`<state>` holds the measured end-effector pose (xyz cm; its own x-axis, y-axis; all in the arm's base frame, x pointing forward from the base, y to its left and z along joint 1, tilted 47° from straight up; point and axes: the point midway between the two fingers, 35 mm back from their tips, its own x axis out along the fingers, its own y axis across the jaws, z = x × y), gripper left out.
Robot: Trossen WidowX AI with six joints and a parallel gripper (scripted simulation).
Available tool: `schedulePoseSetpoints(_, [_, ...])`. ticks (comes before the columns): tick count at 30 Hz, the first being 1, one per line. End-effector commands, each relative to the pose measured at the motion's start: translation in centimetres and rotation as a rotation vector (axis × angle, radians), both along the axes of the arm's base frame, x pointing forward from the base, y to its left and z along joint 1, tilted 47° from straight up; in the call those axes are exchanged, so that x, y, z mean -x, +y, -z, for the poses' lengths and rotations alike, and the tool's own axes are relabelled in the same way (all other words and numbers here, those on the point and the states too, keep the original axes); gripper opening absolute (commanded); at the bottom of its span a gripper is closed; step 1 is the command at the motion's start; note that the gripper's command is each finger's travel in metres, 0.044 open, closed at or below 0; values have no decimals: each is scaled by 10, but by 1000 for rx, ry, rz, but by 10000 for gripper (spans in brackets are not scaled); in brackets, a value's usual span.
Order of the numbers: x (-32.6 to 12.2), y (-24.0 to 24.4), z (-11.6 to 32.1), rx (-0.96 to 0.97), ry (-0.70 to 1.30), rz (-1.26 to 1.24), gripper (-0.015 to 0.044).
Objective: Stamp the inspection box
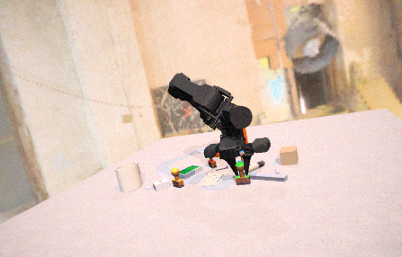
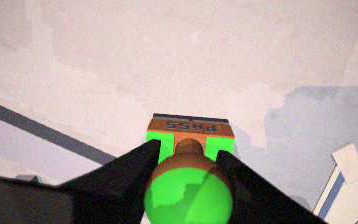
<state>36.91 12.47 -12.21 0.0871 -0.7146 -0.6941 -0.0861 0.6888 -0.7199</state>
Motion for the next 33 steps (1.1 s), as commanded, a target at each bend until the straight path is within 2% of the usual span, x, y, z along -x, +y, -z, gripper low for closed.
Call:
schedulePoseSetpoints(1, [0,0,0,0,0,1,34])
schedulePoseSetpoints(3, [0,1,-1,0,0,1,0])
schedulePoseSetpoints(33, [0,12,-11,-3,0,0,0])
